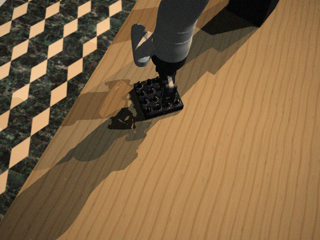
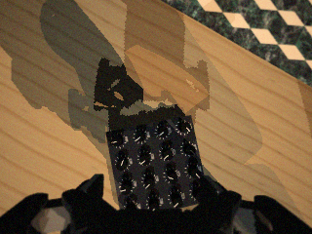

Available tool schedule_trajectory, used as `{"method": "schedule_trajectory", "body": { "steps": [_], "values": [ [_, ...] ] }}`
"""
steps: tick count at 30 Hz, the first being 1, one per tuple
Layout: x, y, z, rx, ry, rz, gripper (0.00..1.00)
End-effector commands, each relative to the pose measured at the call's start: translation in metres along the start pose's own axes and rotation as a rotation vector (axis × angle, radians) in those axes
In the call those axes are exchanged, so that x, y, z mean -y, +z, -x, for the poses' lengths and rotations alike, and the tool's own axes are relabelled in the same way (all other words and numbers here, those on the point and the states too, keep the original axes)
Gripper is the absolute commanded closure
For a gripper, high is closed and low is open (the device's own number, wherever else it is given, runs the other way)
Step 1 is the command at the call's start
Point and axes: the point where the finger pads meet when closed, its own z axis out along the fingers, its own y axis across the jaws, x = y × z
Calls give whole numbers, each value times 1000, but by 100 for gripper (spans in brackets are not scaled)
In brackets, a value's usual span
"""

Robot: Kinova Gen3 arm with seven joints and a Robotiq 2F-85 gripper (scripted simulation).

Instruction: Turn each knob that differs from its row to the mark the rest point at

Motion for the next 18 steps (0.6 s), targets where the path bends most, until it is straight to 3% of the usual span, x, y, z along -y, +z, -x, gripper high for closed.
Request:
{"method": "schedule_trajectory", "body": {
  "steps": [1,18],
  "values": [
    [-2,0,2,2,-13,-2,0],
    [-4,-2,6,12,-47,-9,0]
  ]
}}
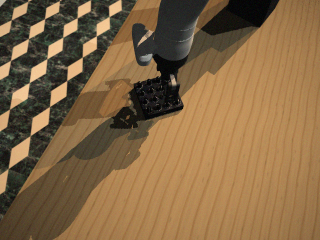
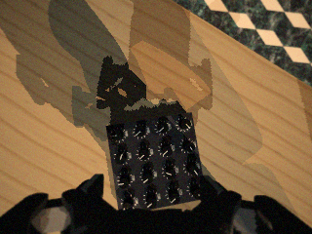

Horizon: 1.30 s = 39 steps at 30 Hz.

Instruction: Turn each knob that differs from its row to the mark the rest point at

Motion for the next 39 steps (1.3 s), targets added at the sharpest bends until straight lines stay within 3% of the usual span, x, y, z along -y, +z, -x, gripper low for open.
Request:
{"method": "schedule_trajectory", "body": {
  "steps": [1,39],
  "values": [
    [-1,0,1,1,-10,-2,0],
    [-6,-3,12,24,-87,-19,0]
  ]
}}
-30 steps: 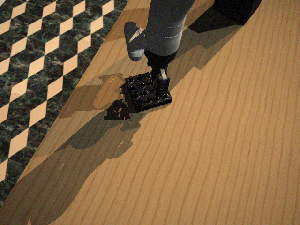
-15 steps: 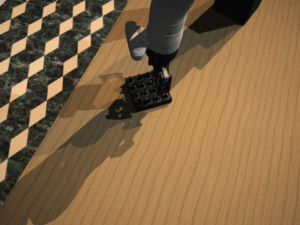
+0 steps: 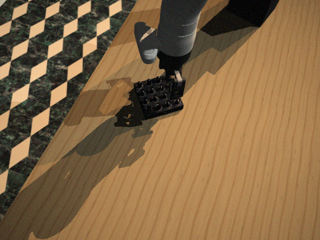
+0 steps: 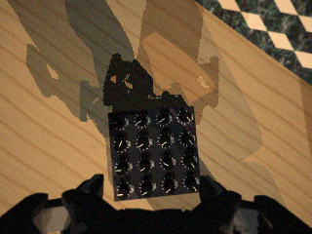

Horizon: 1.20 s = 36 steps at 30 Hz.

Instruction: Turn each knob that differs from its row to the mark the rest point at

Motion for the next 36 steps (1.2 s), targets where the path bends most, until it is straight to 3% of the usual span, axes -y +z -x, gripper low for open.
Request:
{"method": "schedule_trajectory", "body": {
  "steps": [1,36],
  "values": [
    [-1,0,2,3,-12,-3,0],
    [-3,-3,9,17,-59,-15,0]
  ]
}}
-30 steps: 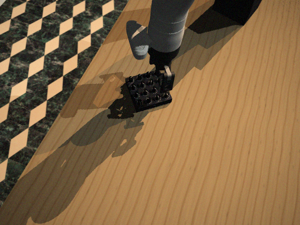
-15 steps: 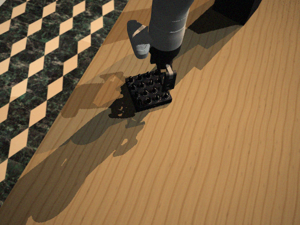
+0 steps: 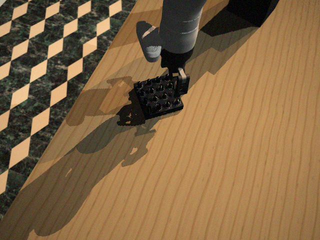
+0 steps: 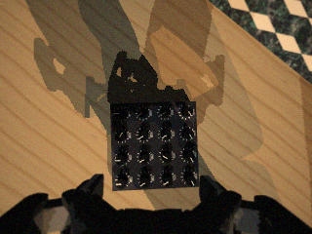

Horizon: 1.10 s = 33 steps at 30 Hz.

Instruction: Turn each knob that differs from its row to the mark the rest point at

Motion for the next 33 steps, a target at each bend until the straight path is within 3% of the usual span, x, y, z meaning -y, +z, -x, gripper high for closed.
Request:
{"method": "schedule_trajectory", "body": {
  "steps": [1,33],
  "values": [
    [0,-1,2,4,-12,-4,0],
    [-1,-2,6,11,-36,-10,0]
  ]
}}
